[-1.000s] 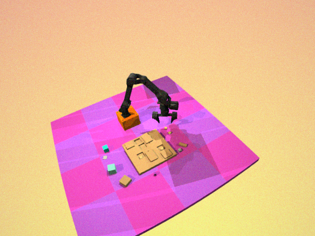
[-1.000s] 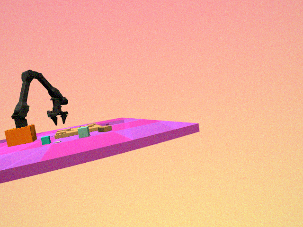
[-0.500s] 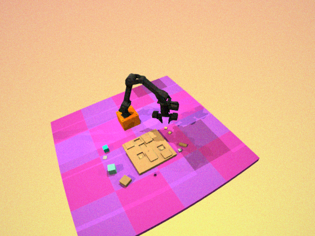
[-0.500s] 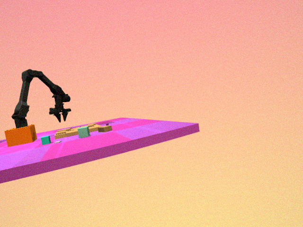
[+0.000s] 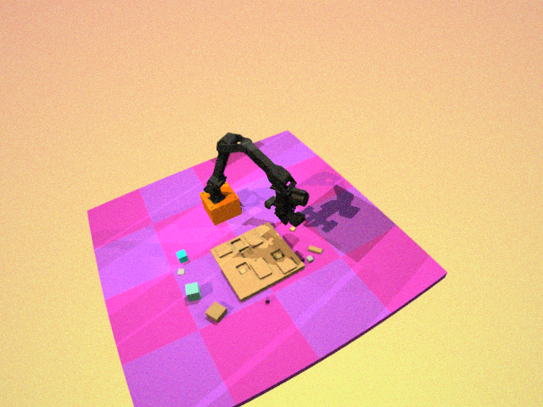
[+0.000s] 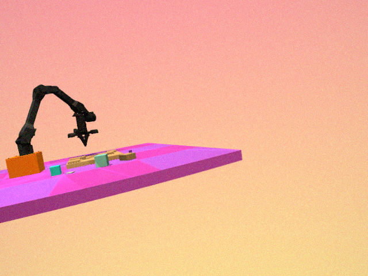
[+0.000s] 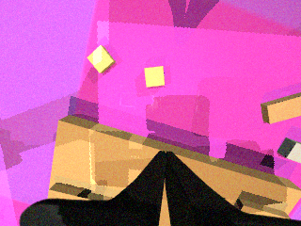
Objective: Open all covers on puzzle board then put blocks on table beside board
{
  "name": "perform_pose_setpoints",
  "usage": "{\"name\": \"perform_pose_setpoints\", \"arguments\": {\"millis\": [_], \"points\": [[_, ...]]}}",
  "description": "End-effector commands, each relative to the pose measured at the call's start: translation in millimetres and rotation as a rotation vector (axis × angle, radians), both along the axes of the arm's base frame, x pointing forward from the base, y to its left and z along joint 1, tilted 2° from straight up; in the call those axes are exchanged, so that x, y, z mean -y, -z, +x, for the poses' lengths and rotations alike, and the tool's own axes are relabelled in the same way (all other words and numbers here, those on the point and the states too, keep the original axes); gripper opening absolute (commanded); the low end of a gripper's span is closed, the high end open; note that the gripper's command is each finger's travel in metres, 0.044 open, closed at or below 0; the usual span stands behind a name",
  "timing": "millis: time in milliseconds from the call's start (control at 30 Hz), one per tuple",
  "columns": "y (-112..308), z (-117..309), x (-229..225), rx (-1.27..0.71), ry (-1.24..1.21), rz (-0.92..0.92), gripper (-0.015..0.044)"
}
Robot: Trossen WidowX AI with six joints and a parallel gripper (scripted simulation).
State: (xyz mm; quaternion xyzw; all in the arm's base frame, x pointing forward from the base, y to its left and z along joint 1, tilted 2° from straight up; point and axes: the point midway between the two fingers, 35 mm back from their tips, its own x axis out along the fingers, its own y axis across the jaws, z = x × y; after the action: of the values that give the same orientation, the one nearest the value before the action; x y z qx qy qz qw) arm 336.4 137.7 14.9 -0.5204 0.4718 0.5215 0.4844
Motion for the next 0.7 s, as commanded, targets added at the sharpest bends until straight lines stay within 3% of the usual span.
{"name": "perform_pose_setpoints", "arguments": {"millis": [0,667], "points": [[-2,13,12,0.0,0.282,0.003,0.0],[-1,70,102,-0.01,2.098,0.009,0.0]]}}
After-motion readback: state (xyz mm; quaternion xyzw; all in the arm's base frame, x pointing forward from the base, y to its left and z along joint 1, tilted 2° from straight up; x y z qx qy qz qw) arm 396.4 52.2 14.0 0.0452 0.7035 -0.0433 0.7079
